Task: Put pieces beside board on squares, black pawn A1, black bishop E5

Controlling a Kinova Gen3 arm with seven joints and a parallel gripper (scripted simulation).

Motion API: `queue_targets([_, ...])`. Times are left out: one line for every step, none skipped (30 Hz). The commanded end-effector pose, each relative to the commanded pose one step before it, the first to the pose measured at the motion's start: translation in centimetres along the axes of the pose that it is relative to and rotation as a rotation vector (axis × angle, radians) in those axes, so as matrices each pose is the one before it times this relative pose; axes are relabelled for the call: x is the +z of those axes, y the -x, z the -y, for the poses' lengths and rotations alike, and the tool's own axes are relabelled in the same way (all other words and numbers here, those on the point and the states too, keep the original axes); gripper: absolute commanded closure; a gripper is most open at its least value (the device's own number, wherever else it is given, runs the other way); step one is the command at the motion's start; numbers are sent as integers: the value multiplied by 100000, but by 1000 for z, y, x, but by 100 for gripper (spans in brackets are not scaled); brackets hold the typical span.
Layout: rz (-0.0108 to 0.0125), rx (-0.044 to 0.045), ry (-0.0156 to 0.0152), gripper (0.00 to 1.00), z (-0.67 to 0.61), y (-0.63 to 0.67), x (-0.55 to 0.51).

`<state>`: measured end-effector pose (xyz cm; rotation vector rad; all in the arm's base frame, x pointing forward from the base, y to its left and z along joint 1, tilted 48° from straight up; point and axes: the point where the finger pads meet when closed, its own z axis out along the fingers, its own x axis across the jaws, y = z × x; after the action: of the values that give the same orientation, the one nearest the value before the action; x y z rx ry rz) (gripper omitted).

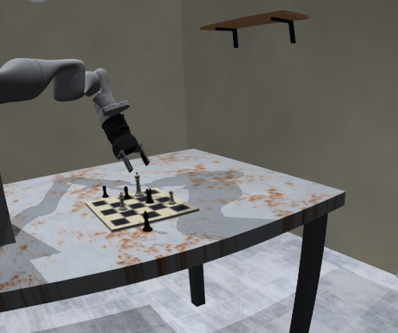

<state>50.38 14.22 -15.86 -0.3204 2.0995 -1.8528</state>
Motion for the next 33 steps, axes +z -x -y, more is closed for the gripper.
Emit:
queue_targets([-1457, -847, -243, 0, -360, -973, -372])
queue_targets([0, 0, 0, 0, 0, 0, 0])
queue_targets([0, 0, 0, 0, 0, 0, 0])
queue_targets([0, 0, 0, 0, 0, 0, 0])
queue_targets([0, 0, 0, 0, 0, 0, 0])
queue_targets([0, 0, 0, 0, 0, 0, 0])
queue_targets([0, 0, 0, 0, 0, 0, 0])
queue_targets([0, 0, 0, 0, 0, 0, 0])
queue_targets([-1577, -893, -235, 0, -355, -946, -173])
queue_targets([0, 0, 0, 0, 0, 0, 0])
queue_targets([0, 0, 0, 0, 0, 0, 0])
queue_targets([0, 0, 0, 0, 0, 0, 0])
queue_targets([0, 0, 0, 0, 0, 0, 0])
queue_targets([0, 0, 0, 0, 0, 0, 0])
queue_targets([0, 0, 0, 0, 0, 0, 0])
queue_targets([0, 0, 0, 0, 0, 0, 0])
queue_targets([-1439, -819, -222, 0, -321, -866, -141])
queue_targets([0, 0, 0, 0, 0, 0, 0])
queue_targets([0, 0, 0, 0, 0, 0, 0])
queue_targets([0, 0, 0, 0, 0, 0, 0])
queue_targets([0, 0, 0, 0, 0, 0, 0])
queue_targets([0, 0, 0, 0, 0, 0, 0])
queue_targets([0, 0, 0, 0, 0, 0, 0])
queue_targets([-1303, -745, -207, 0, -289, -787, -114])
queue_targets([0, 0, 0, 0, 0, 0, 0])
queue_targets([0, 0, 0, 0, 0, 0, 0])
queue_targets([0, 0, 0, 0, 0, 0, 0])
queue_targets([0, 0, 0, 0, 0, 0, 0])
queue_targets([0, 0, 0, 0, 0, 0, 0])
queue_targets([0, 0, 0, 0, 0, 0, 0])
queue_targets([-1170, -672, -191, 0, -258, -708, -91])
queue_targets([0, 0, 0, 0, 0, 0, 0])
queue_targets([0, 0, 0, 0, 0, 0, 0])
